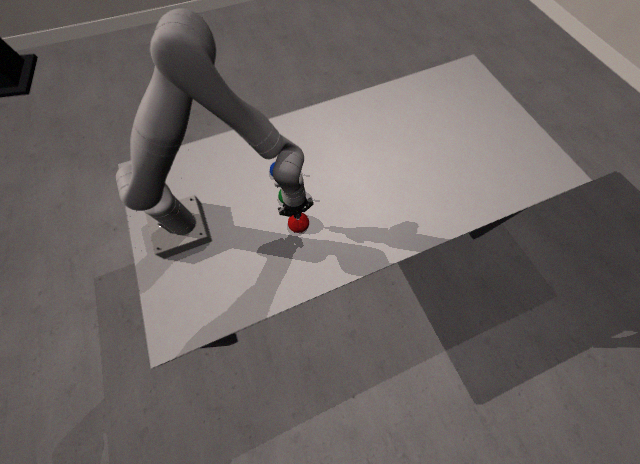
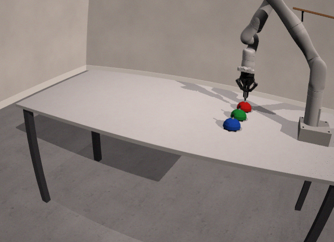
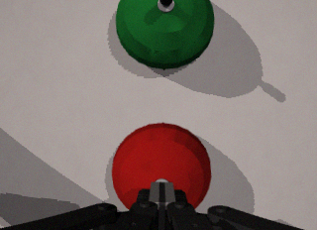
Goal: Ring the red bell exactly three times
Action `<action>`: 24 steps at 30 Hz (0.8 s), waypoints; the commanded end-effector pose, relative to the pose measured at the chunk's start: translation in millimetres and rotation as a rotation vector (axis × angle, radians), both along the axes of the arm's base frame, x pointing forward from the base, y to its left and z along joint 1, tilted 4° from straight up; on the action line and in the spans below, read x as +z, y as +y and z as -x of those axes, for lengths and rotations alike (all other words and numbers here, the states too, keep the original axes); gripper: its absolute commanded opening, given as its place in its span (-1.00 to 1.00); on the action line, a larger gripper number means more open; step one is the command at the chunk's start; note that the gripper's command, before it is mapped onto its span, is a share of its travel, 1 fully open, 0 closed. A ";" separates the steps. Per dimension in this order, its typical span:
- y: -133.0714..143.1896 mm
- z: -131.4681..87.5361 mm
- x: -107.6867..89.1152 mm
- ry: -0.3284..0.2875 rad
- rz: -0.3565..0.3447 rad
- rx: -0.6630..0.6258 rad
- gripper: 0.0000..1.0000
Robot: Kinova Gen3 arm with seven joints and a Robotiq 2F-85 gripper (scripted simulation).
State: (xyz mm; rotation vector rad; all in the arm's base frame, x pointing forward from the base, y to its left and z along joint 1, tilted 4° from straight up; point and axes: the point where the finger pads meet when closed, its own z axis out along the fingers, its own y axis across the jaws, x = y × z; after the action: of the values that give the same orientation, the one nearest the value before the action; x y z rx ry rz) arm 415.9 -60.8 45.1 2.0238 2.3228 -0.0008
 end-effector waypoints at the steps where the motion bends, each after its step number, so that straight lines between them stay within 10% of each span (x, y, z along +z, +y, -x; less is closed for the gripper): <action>1: 0.9 -0.1 2.6 0.002 -0.001 0.003 -1.00; 24: 1.5 0.1 10.6 0.001 -0.001 0.004 -1.00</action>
State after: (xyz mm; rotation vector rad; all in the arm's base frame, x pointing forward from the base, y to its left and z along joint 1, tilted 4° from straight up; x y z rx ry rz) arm 416.0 -60.6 53.2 2.0192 2.3256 -0.0007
